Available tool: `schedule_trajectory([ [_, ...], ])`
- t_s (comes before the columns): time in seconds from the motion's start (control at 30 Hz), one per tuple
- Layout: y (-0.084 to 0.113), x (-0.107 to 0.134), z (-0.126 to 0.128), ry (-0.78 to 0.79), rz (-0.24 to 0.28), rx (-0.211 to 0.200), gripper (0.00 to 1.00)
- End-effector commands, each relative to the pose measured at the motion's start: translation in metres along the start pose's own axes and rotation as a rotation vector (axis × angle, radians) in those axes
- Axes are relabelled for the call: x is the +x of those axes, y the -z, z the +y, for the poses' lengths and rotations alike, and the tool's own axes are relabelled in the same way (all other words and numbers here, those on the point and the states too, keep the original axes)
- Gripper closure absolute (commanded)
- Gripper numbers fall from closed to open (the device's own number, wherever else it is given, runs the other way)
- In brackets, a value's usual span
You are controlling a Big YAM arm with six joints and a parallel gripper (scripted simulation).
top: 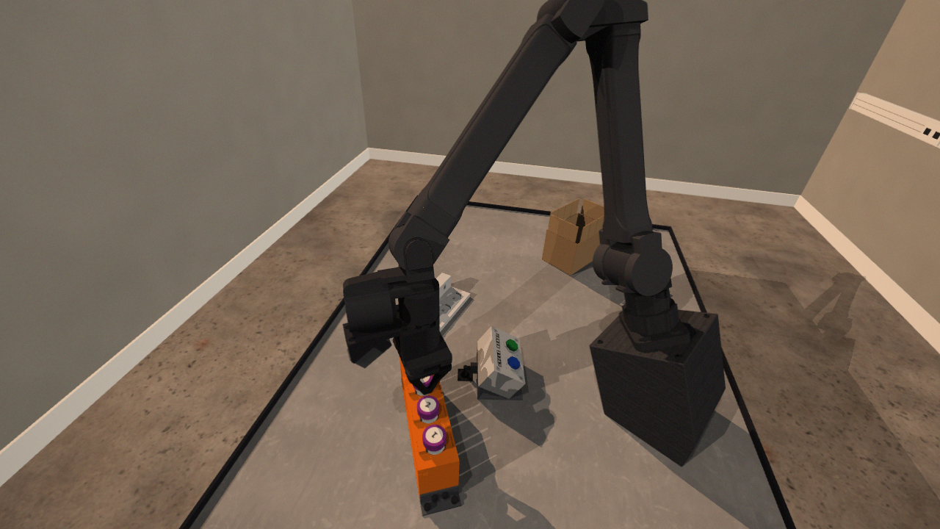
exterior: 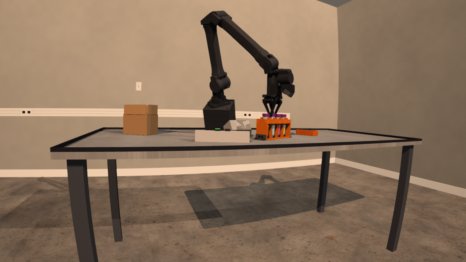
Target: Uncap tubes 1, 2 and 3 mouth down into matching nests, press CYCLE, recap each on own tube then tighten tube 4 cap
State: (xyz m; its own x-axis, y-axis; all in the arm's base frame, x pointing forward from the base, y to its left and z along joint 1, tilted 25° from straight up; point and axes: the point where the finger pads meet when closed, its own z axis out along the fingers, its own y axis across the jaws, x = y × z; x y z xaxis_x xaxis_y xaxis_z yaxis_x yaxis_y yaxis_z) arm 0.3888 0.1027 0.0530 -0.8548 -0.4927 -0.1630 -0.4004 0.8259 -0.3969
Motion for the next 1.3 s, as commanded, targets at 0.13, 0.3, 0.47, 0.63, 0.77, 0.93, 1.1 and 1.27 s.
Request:
schedule_trajectory([
  [0.13, -0.0015, -0.0061, -0.0001, 0.293, -0.005, -0.003, 0.51],
  [0.3, 0.0052, -0.0103, -0.0021, 0.279, -0.021, 0.003, 0.51],
  [0.47, 0.0053, -0.0103, -0.0021, 0.279, -0.021, 0.003, 1.0],
  [0.63, 0.0053, -0.0103, -0.0021, 0.279, -0.021, 0.003, 1.0],
  [0.77, 0.0053, -0.0103, -0.0021, 0.279, -0.021, 0.003, 1.0],
  [0.93, -0.0014, -0.0061, 0.0008, 0.173, -0.005, -0.002, 1.0],
  [1.1, -0.0028, -0.0057, 0.0003, 0.005, -0.004, -0.001, 1.0],
  [1.27, -0.0032, -0.0058, 0.0, -0.096, -0.005, -0.001, 1.0],
])
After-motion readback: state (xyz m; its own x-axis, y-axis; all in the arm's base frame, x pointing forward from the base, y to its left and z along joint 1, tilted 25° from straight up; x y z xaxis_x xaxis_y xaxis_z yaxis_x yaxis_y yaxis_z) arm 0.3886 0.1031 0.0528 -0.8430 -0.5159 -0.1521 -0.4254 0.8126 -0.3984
